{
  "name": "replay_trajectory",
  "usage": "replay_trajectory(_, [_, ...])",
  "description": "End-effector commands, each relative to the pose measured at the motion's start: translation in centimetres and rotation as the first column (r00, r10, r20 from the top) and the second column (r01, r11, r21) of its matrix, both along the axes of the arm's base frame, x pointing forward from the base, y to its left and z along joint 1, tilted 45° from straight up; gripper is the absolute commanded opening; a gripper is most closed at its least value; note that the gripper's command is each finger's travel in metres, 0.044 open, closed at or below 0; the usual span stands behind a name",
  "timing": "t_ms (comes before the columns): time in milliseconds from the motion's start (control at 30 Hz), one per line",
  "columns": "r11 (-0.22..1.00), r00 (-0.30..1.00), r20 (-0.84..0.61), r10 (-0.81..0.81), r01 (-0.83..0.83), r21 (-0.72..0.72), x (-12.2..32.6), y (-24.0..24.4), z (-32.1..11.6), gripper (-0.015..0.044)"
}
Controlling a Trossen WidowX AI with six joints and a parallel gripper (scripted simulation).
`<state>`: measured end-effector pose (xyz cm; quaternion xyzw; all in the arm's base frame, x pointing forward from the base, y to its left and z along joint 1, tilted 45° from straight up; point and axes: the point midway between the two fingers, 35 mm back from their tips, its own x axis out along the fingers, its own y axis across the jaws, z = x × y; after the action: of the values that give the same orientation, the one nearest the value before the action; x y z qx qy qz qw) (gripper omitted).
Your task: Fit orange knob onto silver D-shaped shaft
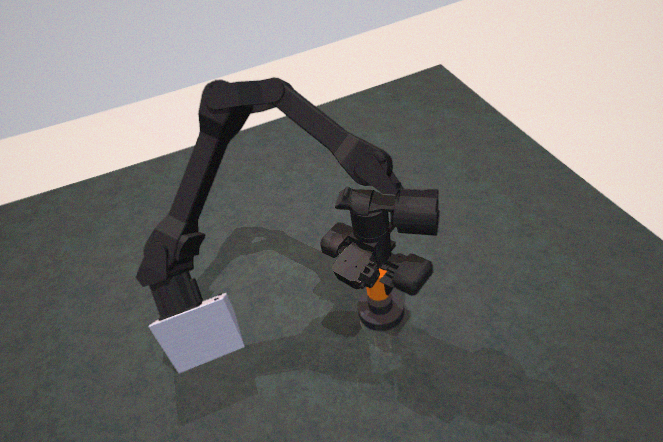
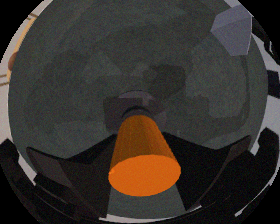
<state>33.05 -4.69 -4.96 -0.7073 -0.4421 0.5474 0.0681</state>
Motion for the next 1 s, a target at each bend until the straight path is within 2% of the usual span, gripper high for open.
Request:
replay_trajectory(0, [1.000, 1.000, -0.005, -0.008, 0.008, 0.001, 0.04, 0.10, -0.07, 0.0000])
replay_trajectory(967, [1.000, 0.999, 0.028, 0.025, -0.025, 0.000, 0.05, 0.21, -0.17, 0.0000])
